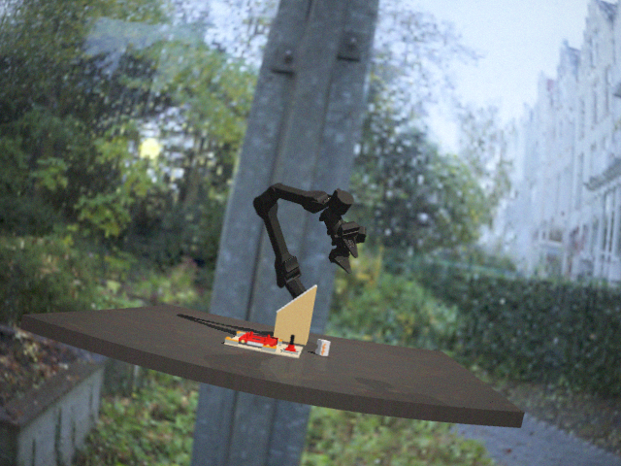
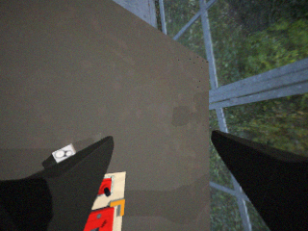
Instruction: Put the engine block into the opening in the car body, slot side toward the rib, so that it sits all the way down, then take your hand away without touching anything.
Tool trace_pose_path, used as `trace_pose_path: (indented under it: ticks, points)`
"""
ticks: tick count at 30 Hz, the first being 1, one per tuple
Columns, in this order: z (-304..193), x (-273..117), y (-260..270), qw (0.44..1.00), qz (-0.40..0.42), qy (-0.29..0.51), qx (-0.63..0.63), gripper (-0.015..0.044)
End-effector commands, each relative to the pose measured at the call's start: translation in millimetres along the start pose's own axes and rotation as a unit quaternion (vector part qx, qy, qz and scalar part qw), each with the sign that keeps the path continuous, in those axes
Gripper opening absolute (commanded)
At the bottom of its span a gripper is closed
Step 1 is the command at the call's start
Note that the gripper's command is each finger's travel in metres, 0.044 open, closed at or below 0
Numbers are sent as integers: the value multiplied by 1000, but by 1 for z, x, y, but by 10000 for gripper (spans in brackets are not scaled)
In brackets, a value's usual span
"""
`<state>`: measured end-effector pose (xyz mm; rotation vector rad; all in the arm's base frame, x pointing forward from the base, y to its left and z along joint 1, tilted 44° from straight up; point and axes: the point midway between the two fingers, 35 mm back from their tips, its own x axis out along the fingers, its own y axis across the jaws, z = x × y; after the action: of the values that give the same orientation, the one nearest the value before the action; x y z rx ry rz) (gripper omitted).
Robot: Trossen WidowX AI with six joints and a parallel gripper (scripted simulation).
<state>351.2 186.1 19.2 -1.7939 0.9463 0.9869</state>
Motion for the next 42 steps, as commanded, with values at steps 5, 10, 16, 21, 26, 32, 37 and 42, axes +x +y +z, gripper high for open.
trace_pose_path:
  ticks: [5, 10, 16, 21, 26, 32, 37, 42]
  points:
    - [-25, 50, 58, 990, 112, 72, -49, 440]
    - [-42, 73, 96, 974, 180, 109, -79, 440]
    - [-63, 92, 139, 946, 261, 149, -121, 440]
    - [-72, 98, 156, 932, 293, 162, -139, 440]
    - [-77, 106, 163, 932, 293, 162, -139, 440]
    - [-87, 123, 175, 932, 293, 163, -139, 440]
    - [-94, 134, 184, 932, 294, 163, -139, 440]
    - [-95, 137, 186, 932, 294, 163, -139, 440]
